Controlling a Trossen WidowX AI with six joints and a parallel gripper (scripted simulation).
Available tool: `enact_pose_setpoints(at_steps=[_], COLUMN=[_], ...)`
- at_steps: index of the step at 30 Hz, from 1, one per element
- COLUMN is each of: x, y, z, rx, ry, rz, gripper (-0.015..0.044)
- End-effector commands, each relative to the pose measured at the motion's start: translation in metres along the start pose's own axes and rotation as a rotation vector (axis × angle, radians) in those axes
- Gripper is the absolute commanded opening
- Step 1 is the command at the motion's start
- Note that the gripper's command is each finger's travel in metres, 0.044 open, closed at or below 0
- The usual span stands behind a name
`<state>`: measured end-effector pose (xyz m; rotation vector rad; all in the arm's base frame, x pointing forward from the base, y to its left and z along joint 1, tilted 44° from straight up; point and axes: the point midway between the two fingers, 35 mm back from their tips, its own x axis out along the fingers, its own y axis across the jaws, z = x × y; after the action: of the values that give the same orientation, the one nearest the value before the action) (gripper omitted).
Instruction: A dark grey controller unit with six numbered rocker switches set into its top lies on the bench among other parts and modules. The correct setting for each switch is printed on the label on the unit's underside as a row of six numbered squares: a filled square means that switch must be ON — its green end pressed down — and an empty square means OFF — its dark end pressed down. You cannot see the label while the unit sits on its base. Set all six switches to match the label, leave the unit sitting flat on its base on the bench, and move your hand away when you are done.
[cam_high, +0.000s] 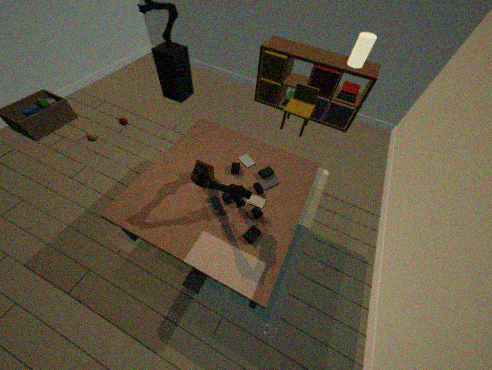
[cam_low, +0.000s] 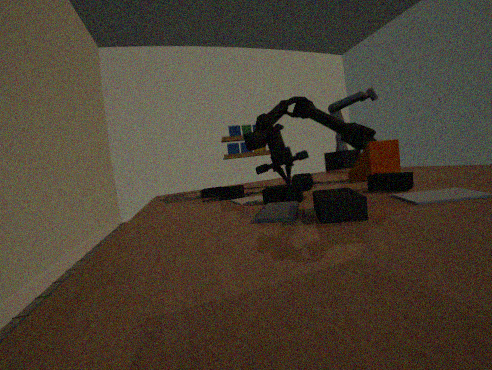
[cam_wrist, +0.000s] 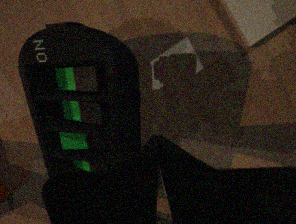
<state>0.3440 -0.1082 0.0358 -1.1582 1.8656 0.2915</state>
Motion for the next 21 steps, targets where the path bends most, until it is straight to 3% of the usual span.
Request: enact_pose_setpoints(at_steps=[1, 21], x=[0.0038, 0.0058], y=[0.0006, 0.0102], z=[0.0007, 0.0011], rx=[-0.009, -0.009], ry=[0.006, 0.006], rz=[0.002, 0.002], gripper=[0.0, 0.0])
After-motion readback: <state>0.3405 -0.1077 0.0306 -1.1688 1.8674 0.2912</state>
